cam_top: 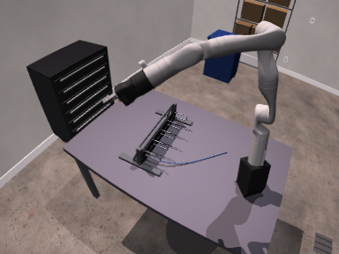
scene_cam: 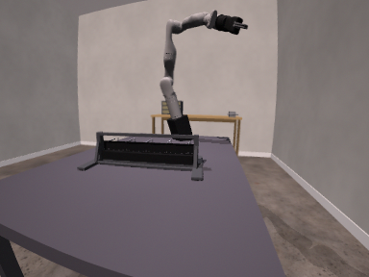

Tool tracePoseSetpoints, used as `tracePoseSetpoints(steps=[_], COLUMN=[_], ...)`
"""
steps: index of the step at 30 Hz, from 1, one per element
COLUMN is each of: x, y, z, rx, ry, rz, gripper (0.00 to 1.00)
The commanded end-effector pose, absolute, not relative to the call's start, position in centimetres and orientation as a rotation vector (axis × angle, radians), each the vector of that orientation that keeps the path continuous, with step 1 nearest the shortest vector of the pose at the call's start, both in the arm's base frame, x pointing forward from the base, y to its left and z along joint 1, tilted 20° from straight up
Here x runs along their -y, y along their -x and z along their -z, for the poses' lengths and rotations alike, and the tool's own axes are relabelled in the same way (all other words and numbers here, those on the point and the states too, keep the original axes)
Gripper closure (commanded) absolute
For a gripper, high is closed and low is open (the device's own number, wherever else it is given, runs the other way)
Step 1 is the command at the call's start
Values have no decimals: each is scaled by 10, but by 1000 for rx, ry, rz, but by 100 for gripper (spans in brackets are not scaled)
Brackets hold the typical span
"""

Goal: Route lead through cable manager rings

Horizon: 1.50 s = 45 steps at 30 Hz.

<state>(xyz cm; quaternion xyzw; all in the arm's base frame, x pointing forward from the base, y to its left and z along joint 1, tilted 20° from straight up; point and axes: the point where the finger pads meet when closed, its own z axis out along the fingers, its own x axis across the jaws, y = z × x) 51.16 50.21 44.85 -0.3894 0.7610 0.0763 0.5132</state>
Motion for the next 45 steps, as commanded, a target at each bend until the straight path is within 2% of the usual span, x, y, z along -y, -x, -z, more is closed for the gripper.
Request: tracePoseSetpoints(steps=[1, 12, 15, 23, 30, 32, 45], x=[-473, -375, -366, -279, -211, -211, -81], y=[-526, -547, -547, -543, -527, -527, -458], z=[-424, -337, -329, -264, -217, -217, -136], rx=[-1891, -2112, -2131, -2298, -2414, -2414, -2592], ry=[897, 714, 695, 496, 313, 313, -138], rz=[-155, -98, -93, -44, -5, -5, 80], gripper=[100, 100, 100, 100, 100, 100, 100])
